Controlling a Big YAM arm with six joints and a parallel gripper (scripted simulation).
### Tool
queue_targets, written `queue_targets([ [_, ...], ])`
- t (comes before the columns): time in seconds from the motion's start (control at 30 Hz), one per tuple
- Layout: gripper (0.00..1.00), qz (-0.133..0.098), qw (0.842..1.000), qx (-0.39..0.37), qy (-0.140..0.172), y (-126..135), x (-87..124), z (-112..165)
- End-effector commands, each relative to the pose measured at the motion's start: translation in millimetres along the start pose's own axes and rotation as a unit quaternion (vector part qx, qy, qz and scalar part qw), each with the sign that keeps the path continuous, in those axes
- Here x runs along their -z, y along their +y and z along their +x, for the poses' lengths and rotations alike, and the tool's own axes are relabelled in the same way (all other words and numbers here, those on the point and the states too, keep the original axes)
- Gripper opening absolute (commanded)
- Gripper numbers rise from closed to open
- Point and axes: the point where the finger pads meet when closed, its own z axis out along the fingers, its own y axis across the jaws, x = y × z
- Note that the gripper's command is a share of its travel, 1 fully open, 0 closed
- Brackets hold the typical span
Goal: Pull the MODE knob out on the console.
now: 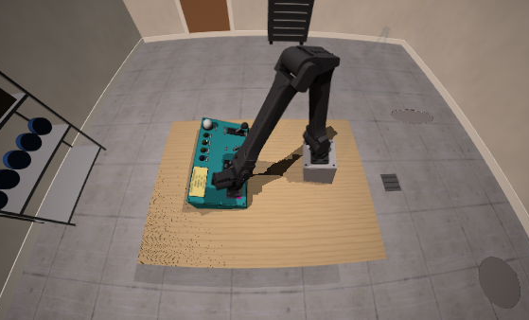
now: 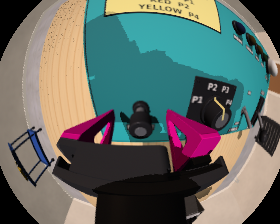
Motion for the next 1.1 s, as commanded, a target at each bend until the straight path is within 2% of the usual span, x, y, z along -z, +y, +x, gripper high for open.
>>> queue_targets([
  [0.0,0.70,-0.003,1.000,0.000,-0.008,-1.2,0.0,-3.7],
  [0.8,0.70,-0.003,1.000,0.000,-0.008,-1.2,0.0,-3.7],
  [0.83,0.00,-0.003,1.000,0.000,-0.008,-1.2,0.0,-3.7],
  [1.07,0.00,-0.003,1.000,-0.001,-0.007,-0.4,0.3,-3.3],
])
